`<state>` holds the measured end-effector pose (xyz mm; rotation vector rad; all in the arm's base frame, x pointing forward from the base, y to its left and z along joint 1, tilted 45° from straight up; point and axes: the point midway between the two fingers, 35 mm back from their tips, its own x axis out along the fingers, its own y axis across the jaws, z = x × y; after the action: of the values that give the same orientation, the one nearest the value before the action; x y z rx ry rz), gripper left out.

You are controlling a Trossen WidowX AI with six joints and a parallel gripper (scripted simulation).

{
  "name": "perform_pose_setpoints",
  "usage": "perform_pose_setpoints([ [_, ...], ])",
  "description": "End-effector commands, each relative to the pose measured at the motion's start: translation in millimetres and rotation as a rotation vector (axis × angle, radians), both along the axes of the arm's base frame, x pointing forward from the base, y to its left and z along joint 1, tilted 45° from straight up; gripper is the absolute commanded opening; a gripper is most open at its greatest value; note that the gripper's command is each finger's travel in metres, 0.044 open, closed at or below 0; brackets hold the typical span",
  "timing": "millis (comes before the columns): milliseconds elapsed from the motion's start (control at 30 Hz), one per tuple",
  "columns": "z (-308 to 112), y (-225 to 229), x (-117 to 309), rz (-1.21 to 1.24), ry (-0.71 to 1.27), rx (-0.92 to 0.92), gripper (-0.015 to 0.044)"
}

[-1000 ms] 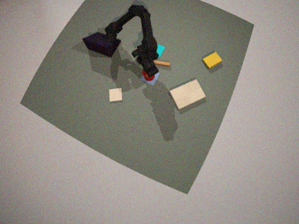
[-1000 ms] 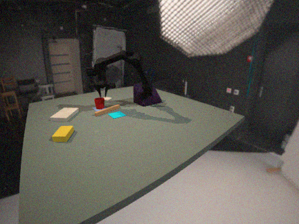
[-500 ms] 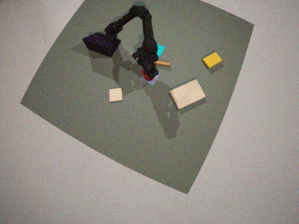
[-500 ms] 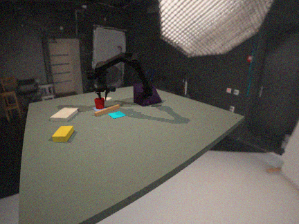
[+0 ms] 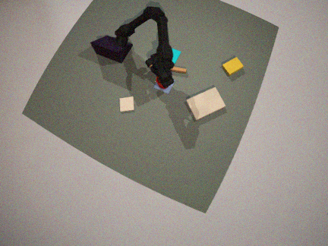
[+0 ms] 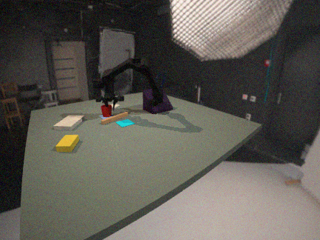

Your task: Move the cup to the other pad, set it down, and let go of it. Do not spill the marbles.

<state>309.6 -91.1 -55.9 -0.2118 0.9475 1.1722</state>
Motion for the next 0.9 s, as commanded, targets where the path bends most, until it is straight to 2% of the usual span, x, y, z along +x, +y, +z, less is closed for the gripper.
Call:
perform_pose_setpoints([
  [0,-3.6,4.0,-2.0,-0.003,0.012,0.011,0.0148],
  [633,-3.6,4.0,-2.0,-0.003,0.012,0.011,0.0148],
  [767,-2.1,2.6,-1.7,0.001,0.006,0.004,0.0043],
  [867,-2.1,2.6,-1.7,0.001,0.006,0.004,0.0023],
])
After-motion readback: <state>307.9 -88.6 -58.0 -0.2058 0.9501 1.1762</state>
